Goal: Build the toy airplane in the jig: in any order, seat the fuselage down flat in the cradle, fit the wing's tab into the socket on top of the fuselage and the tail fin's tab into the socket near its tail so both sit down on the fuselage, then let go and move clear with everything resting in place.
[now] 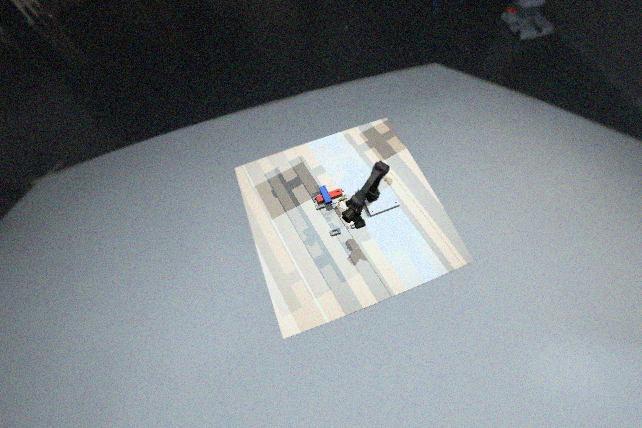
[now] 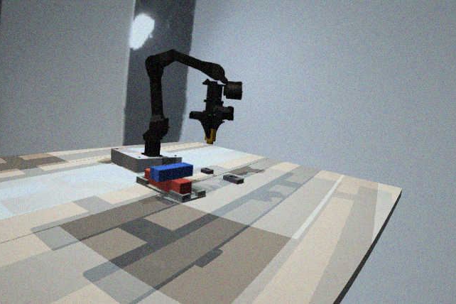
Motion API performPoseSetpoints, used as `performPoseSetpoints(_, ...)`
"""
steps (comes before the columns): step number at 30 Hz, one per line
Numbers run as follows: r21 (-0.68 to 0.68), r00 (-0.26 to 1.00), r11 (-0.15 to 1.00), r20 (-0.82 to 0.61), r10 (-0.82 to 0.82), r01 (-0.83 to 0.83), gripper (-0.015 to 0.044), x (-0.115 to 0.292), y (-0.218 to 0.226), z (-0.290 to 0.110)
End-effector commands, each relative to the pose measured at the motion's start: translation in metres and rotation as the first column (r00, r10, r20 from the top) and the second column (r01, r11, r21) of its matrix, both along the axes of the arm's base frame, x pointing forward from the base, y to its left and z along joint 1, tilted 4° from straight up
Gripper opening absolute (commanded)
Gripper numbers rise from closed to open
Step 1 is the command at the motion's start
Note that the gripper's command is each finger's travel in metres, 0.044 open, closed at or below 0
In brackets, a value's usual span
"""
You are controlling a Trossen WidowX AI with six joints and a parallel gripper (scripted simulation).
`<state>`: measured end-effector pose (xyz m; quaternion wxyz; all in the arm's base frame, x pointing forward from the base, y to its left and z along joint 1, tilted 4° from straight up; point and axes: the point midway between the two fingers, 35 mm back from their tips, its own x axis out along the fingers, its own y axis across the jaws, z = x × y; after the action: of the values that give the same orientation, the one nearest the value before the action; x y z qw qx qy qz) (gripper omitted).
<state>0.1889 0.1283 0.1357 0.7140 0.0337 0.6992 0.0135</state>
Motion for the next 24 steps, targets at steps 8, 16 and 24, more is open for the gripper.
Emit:
performPoseSetpoints(8, 0.006, 1.000, 1.000, 0.005, 0.006, -0.006, 0.0000, -0.001, -0.006, 0.019)
performPoseSetpoints(16, 0.001, 1.000, 1.000, 0.007, 0.006, -0.006, 0.0000, 0.014, -0.026, 0.013)
performPoseSetpoints(24, 0.002, 1.000, 1.000, 0.010, 0.005, -0.005, 0.0000, 0.025, -0.046, 0.008)
